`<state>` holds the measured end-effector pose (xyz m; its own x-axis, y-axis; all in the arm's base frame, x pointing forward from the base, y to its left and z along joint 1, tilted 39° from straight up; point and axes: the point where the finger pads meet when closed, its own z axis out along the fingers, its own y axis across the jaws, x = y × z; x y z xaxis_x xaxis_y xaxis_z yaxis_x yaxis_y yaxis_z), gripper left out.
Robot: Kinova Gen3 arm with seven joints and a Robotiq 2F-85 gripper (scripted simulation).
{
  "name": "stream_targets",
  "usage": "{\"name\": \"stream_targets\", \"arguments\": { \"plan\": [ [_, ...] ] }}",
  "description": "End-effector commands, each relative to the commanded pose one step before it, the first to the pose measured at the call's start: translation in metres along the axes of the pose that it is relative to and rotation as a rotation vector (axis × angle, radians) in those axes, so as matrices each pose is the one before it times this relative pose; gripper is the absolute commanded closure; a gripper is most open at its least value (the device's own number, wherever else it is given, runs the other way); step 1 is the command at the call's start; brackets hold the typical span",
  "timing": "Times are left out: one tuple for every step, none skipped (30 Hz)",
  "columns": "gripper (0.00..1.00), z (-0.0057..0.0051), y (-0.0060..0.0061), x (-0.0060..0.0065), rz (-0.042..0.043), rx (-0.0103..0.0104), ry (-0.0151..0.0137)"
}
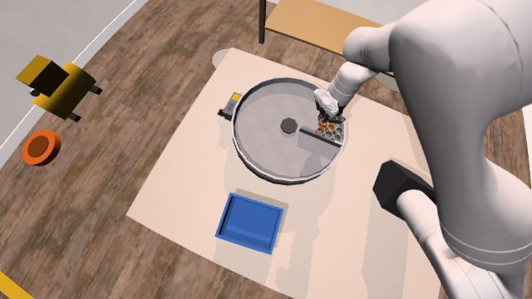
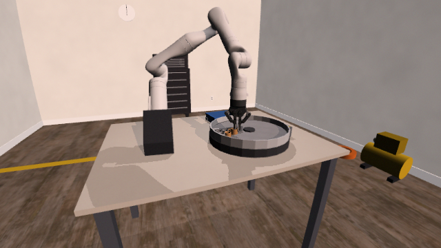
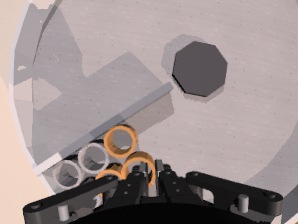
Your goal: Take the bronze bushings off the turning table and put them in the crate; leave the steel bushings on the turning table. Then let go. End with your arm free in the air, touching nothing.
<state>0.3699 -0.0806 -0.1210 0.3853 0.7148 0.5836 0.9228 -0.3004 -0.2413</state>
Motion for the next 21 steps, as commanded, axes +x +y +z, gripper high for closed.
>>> {"name": "stream_targets", "arguments": {
  "plan": [
    [1.00, -0.00128, 0.00083, -0.00007, -0.00040, -0.00269, -0.00066],
    [1.00, 0.00000, 0.00000, 0.00000, 0.00000, 0.00000, 0.00000],
    [1.00, 0.00000, 0.00000, 0.00000, 0.00000, 0.00000, 0.00000],
    [1.00, 0.00000, 0.00000, 0.00000, 0.00000, 0.00000, 0.00000],
    [1.00, 0.00000, 0.00000, 0.00000, 0.00000, 0.00000, 0.00000],
    [1.00, 0.00000, 0.00000, 0.00000, 0.00000, 0.00000, 0.00000],
    [1.00, -0.00145, -0.00003, -0.00002, 0.00005, 0.00010, 0.00002],
    [1.00, -0.00150, 0.00000, 0.00000, 0.00000, 0.00000, 0.00000],
    [1.00, -0.00150, 0.00000, 0.00000, 0.00000, 0.00000, 0.00000],
    [1.00, -0.00150, 0.00000, 0.00000, 0.00000, 0.00000, 0.00000],
    [1.00, -0.00150, 0.00000, 0.00000, 0.00000, 0.00000, 0.00000],
    [1.00, 0.00000, 0.00000, 0.00000, 0.00000, 0.00000, 0.00000],
    [1.00, 0.00000, 0.00000, 0.00000, 0.00000, 0.00000, 0.00000],
    [1.00, 0.00000, 0.00000, 0.00000, 0.00000, 0.00000, 0.00000],
    [1.00, 0.00000, 0.00000, 0.00000, 0.00000, 0.00000, 0.00000],
    [1.00, 0.00000, 0.00000, 0.00000, 0.00000, 0.00000, 0.00000],
    [1.00, 0.00000, 0.00000, 0.00000, 0.00000, 0.00000, 0.00000],
    [1.00, 0.00000, 0.00000, 0.00000, 0.00000, 0.00000, 0.00000],
    [1.00, 0.00000, 0.00000, 0.00000, 0.00000, 0.00000, 0.00000],
    [1.00, 0.00000, 0.00000, 0.00000, 0.00000, 0.00000, 0.00000],
    [1.00, 0.00000, 0.00000, 0.00000, 0.00000, 0.00000, 0.00000]
  ]
}}
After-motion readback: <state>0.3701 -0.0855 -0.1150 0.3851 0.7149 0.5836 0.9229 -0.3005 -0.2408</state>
